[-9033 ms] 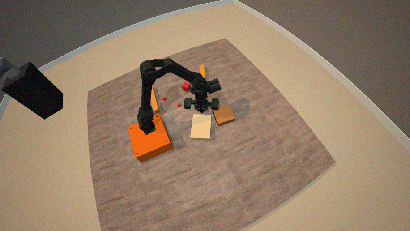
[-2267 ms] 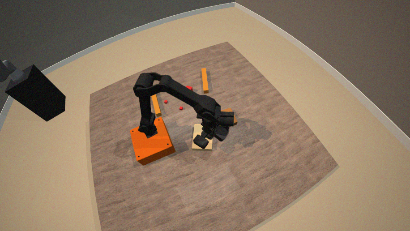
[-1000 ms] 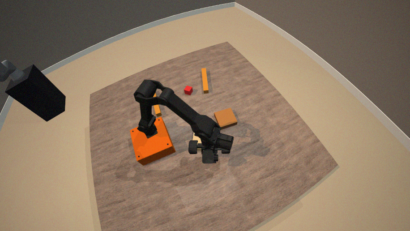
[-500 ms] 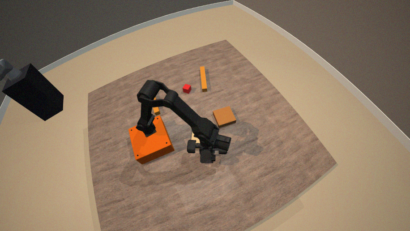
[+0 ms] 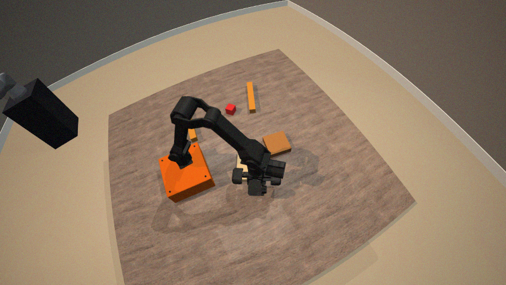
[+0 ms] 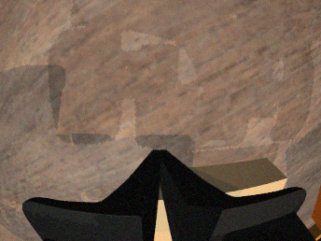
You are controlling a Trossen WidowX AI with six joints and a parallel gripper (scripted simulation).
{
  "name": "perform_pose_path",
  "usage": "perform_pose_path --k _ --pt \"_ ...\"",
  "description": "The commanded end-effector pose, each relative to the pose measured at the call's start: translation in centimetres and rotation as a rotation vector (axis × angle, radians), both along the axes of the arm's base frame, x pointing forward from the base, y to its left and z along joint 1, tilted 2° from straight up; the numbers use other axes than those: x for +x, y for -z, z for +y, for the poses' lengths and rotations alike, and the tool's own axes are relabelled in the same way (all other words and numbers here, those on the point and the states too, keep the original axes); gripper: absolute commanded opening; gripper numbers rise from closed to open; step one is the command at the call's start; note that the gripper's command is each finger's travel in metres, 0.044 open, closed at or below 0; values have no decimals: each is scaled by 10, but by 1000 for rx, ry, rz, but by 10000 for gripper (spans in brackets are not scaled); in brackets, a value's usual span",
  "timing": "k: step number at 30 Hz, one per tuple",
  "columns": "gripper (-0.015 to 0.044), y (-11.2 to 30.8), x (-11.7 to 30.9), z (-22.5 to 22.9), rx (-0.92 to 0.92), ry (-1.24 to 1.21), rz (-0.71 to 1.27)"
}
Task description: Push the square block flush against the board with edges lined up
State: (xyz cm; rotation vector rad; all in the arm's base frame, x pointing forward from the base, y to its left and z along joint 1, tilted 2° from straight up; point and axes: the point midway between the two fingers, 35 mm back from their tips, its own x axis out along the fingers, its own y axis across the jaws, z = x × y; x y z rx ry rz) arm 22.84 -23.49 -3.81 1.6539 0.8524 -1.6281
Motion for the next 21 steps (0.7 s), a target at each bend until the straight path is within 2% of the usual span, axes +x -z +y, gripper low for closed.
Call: perform_pose_path --k 1,21 --pt "0 0 7 10 8 -4 -5" --pt "0 -1 26 37 10 -4 -7"
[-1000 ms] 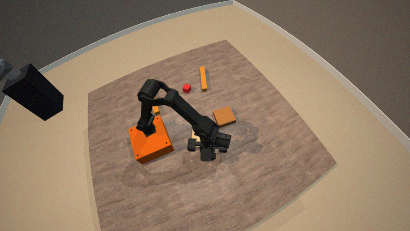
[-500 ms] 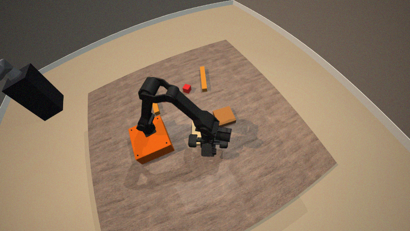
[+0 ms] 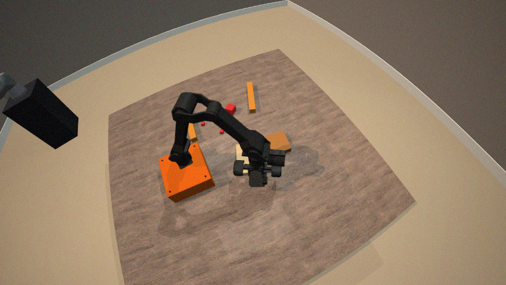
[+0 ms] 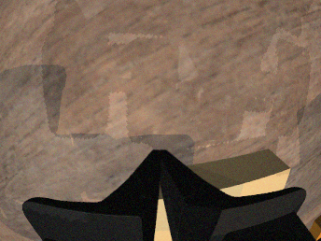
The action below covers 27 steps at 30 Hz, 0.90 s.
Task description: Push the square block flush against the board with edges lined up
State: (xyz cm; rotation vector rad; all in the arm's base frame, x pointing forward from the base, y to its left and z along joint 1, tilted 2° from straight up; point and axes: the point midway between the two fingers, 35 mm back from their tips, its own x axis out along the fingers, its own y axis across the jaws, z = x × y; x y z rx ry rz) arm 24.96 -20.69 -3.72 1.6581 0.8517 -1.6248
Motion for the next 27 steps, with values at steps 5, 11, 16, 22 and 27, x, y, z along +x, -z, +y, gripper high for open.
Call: perform_pose_path --k 5,11,16,22,27 --pt "0 0 9 16 9 -4 -3" --pt "0 0 15 24 10 -4 -4" --pt "0 0 19 31 10 -4 -4" --pt "0 0 24 40 11 -4 -5" --pt "0 -1 26 44 11 -4 -5"
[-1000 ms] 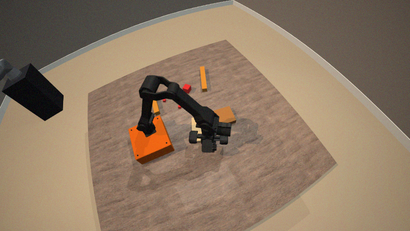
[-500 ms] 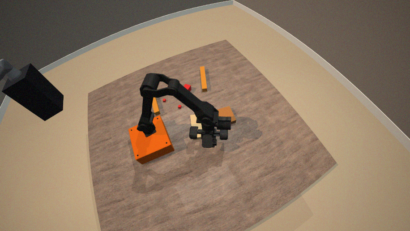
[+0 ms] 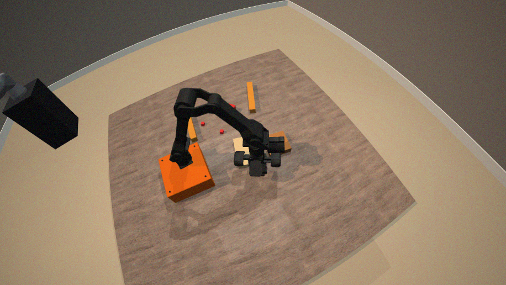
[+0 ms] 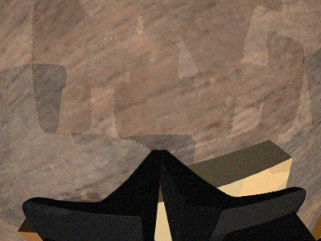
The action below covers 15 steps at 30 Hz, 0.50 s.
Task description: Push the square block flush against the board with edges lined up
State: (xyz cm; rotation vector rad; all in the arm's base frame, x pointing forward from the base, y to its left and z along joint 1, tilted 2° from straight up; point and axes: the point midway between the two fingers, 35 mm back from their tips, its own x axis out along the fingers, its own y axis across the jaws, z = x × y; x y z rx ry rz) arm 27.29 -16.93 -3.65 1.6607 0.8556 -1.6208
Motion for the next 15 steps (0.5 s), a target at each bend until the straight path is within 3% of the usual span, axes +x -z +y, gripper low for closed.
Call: perform_pose_path --k 1,15 --pt "0 0 2 5 8 -2 -3" --pt "0 1 -9 -14 6 -2 -2"
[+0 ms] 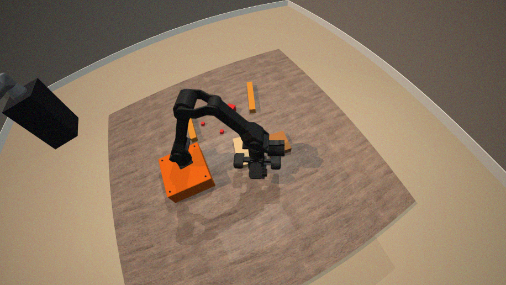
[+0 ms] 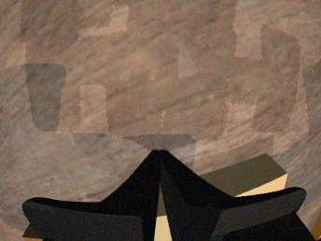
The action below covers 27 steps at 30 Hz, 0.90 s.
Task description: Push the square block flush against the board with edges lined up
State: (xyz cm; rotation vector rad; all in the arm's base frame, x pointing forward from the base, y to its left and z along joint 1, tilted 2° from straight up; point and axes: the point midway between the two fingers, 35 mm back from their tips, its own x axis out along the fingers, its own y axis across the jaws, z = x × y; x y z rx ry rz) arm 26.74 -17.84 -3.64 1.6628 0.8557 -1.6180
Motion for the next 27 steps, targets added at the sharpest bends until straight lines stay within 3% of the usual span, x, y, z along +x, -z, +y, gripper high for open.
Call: perform_pose_path --k 1,20,25,27 --pt "0 1 -4 -6 5 -2 1" --pt "0 2 -22 -31 3 -2 2" --pt "0 -51 -19 -29 3 -2 1" --pt "0 -54 -19 -29 3 -2 2"
